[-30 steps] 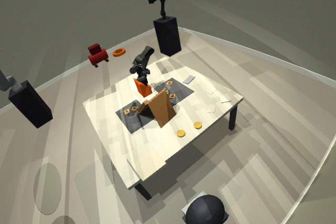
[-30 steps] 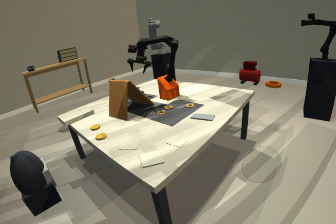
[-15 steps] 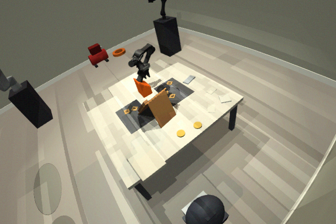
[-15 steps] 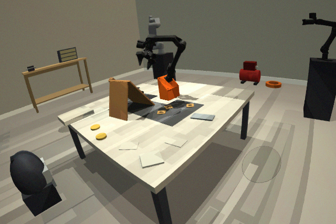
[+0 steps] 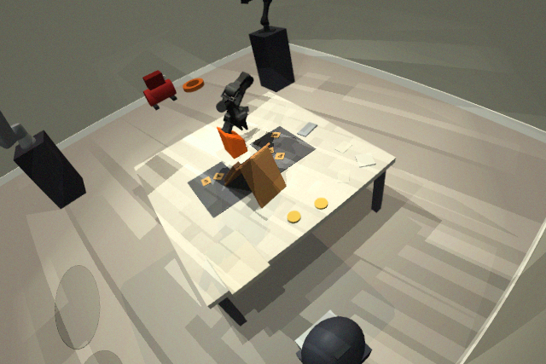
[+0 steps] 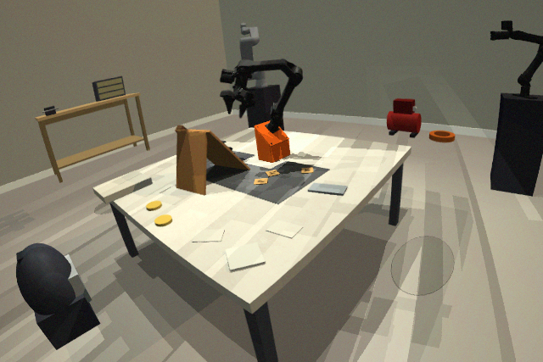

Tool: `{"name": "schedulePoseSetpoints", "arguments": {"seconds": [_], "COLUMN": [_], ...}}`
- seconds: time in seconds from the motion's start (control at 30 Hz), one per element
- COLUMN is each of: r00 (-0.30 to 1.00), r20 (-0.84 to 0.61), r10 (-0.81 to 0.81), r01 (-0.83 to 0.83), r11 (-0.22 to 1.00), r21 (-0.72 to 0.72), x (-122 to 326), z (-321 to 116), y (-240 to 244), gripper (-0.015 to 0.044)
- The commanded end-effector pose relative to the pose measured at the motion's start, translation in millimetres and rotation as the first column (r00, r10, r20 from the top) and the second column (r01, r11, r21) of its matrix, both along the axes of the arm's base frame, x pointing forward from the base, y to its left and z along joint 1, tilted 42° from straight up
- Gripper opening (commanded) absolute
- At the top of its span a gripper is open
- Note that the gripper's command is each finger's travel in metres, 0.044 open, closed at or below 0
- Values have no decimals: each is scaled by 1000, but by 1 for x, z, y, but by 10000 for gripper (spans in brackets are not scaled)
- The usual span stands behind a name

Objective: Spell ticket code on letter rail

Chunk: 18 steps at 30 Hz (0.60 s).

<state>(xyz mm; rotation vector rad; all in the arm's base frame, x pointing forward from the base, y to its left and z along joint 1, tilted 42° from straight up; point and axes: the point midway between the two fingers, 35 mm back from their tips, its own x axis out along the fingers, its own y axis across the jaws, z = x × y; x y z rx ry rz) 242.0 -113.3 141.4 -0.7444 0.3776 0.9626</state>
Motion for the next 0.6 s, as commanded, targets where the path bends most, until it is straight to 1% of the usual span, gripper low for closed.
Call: {"name": "schedulePoseSetpoints", "arguments": {"seconds": [0.0, 0.27, 0.47, 0.57], "r00": [992, 927, 850, 814], "r20": [-121, -373, -527, -581], "r10": [39, 32, -2, -17], "r01": [-37, -5, 58, 89], "r11": [999, 997, 994, 992], "r21": [24, 73, 90, 95], "x": [9, 22, 14, 6], "z": [-12, -37, -56, -64], "y": [40, 129, 196, 221], "gripper": [340, 340, 340, 340]}}
